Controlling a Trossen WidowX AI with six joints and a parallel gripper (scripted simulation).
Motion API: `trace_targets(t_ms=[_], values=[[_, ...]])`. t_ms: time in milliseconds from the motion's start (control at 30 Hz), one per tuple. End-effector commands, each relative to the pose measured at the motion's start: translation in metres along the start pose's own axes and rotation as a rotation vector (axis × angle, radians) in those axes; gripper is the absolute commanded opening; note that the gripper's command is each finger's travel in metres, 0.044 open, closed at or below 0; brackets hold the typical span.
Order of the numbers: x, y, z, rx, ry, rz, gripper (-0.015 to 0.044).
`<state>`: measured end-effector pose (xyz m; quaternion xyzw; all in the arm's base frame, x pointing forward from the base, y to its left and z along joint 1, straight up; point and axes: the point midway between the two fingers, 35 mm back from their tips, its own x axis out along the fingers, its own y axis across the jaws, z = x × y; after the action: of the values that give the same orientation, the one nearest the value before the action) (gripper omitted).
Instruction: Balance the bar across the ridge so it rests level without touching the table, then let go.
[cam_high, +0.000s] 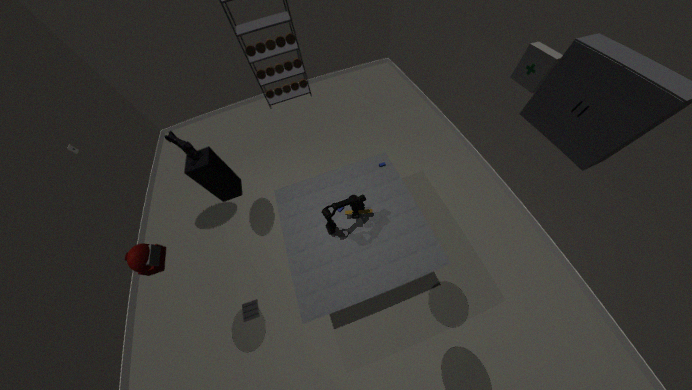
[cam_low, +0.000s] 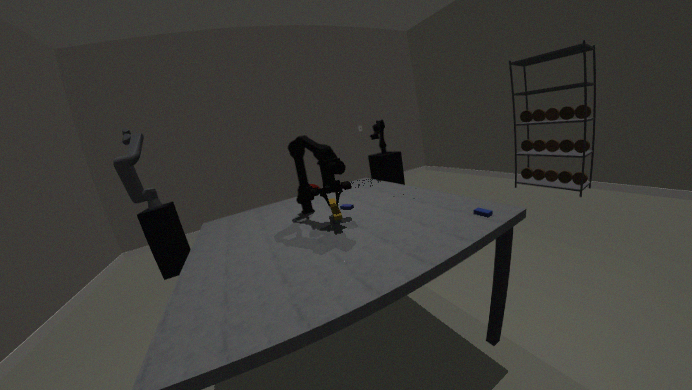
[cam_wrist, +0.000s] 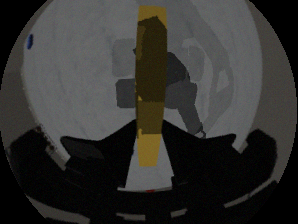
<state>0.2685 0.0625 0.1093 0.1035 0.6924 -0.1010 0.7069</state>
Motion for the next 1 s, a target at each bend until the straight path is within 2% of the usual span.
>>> trace_targets(t_ms=[0, 967], values=[[0.0005, 0.0007, 0.0000, 0.004, 0.000, 0.005, 0.0000], [0.0029, 0.0008, 0.0002, 0.004, 0.000, 0.005, 0.0000]])
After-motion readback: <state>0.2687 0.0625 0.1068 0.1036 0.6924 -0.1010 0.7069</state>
